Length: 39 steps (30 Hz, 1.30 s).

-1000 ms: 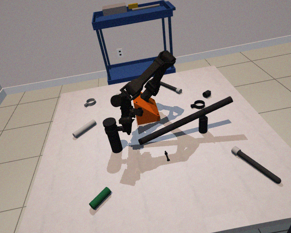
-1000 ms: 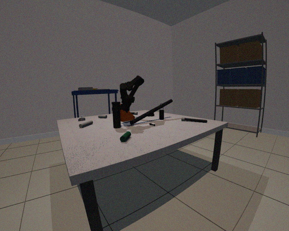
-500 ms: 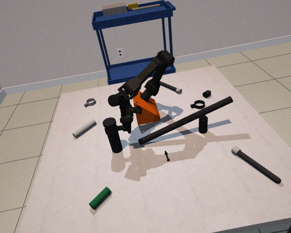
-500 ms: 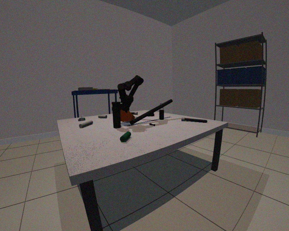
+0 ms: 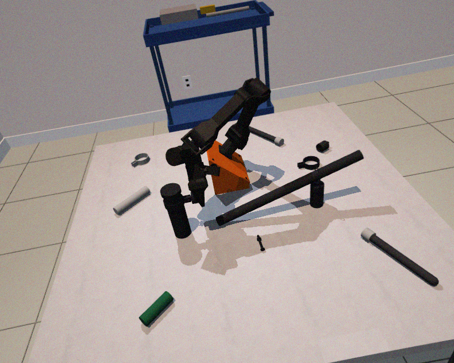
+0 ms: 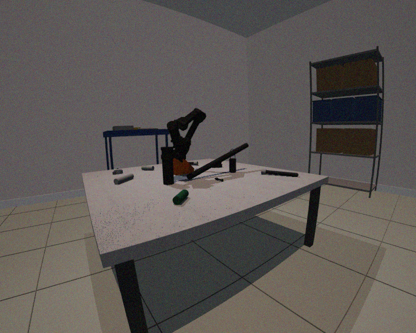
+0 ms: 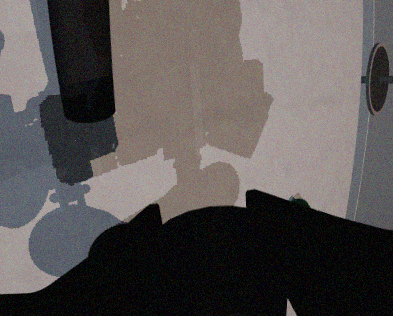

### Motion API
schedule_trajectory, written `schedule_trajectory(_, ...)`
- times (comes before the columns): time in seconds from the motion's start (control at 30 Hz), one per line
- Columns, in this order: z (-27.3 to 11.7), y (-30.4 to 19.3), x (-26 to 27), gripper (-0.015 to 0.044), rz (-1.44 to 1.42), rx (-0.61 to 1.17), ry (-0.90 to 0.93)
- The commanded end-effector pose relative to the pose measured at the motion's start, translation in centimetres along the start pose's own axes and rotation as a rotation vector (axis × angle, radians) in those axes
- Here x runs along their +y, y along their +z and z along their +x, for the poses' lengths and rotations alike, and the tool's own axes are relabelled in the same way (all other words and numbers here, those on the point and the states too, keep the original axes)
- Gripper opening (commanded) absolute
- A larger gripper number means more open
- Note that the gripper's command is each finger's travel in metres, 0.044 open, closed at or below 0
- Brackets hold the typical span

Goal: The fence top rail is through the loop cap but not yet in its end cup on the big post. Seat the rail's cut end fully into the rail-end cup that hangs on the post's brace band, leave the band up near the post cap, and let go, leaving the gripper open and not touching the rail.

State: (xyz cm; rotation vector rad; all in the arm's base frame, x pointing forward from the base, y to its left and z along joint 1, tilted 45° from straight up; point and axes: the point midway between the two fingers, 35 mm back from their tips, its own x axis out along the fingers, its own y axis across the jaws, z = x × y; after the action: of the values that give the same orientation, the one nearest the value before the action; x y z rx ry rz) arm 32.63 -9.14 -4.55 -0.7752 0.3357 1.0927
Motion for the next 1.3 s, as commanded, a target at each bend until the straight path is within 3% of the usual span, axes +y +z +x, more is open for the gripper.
schedule_trajectory(0.0, 0.0, -0.1, -0.1, 0.0, 0.008, 0.005, -0.002)
schedule_trajectory(0.5, 0.0, 0.0, -0.2, 0.0, 0.011, 0.005, -0.002)
schedule_trajectory(1.07, -1.5, 1.7, -1.1, 0.044, 0.01, 0.004, -0.001)
schedule_trajectory(1.27, -3.2, 3.7, -2.1, 0.044, 0.009, 0.004, -0.001)
